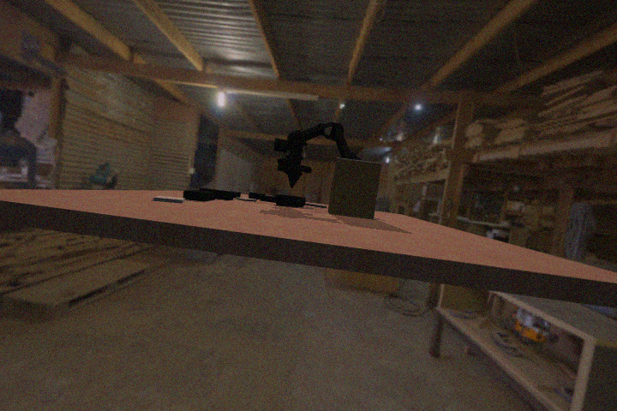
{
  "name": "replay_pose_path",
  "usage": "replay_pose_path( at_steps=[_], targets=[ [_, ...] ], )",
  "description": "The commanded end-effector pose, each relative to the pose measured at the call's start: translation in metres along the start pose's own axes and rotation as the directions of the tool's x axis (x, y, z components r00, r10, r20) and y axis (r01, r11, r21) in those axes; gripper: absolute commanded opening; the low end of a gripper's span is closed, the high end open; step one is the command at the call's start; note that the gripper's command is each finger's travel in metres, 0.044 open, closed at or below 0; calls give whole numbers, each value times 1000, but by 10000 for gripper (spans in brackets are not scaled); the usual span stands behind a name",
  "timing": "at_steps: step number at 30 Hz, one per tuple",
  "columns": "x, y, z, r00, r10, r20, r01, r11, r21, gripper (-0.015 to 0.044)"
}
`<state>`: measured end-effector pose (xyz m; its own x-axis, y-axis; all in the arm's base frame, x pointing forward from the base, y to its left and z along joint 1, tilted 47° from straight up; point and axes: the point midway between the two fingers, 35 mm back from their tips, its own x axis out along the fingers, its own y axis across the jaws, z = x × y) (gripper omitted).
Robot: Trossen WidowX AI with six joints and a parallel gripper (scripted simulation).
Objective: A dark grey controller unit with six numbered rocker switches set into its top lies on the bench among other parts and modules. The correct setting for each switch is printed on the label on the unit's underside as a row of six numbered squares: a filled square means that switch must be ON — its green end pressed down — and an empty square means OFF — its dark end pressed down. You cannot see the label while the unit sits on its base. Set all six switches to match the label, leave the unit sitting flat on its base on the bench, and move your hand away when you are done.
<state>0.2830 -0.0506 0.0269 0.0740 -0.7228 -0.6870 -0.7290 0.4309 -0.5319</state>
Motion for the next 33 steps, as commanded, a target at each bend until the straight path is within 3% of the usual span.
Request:
replay_pose_path(
  at_steps=[1, 13, 20, 33],
  targets=[
    [0, 2, -3, 1000, 0, -2, 0, 1000, -5, 0],
    [1, 0, -3, 1000, 1, -2, -1, 1000, -4, 0],
    [28, -43, -3, 1000, -2, -3, 2, 1000, -3, 0],
    [29, -44, -4, 1000, 1, -1, -1, 1000, -2, 0]
  ],
)
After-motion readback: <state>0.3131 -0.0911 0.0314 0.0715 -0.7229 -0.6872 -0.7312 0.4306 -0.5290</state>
